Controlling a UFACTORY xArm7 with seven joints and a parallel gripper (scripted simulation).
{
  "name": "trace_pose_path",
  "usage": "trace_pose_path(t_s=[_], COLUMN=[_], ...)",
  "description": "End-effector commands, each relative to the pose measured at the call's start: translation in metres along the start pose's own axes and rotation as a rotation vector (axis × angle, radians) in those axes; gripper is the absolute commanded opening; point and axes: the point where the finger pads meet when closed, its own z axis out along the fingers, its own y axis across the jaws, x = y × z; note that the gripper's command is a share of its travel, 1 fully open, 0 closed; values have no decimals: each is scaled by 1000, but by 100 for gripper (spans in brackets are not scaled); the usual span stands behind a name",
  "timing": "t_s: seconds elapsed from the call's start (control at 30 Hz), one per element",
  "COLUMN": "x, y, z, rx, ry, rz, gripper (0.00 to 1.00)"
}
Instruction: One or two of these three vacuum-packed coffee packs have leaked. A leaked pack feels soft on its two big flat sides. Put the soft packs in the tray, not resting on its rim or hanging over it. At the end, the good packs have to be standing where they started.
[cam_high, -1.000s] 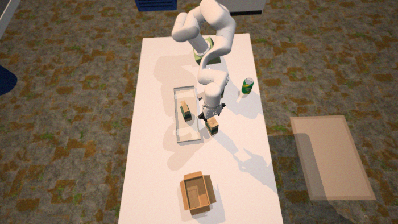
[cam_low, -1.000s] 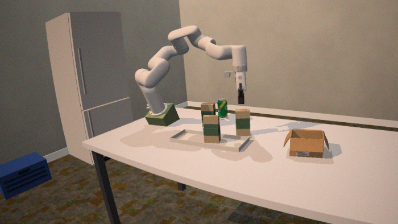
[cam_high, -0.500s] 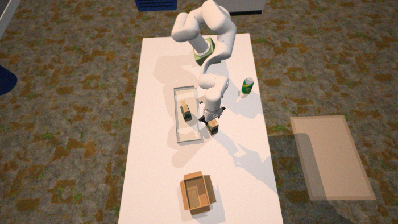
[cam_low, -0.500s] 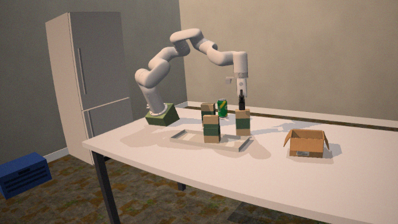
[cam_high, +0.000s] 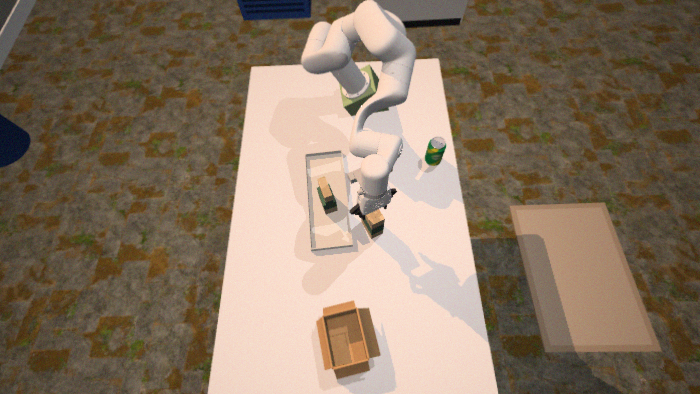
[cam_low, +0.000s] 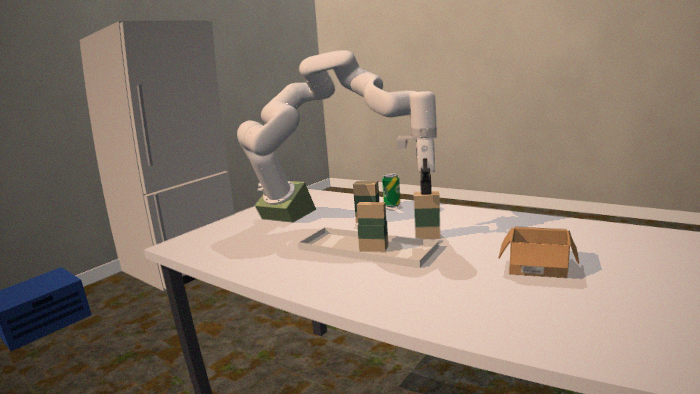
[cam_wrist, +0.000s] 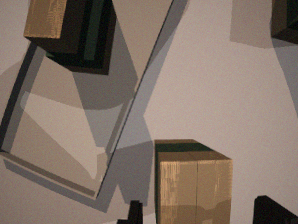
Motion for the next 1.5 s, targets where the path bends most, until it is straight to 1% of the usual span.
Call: trace_pose_path(t_s=[0.0, 0.5, 0.77, 0.93, 1.27, 1.33, 1.47], x=[-2, -2, -2, -2, -2, -2, -2], y=[-1, -1, -1, -1, -1, -1, -1], z=[-2, -2, 2, 10, 34, 34, 42], rx=[1, 1, 1, 1, 1, 1, 1], ry=[-4, -4, -4, -4, -4, -4, -4], rz=[0, 0, 0, 0, 0, 0, 0], gripper=[84, 84, 84, 84, 84, 84, 84])
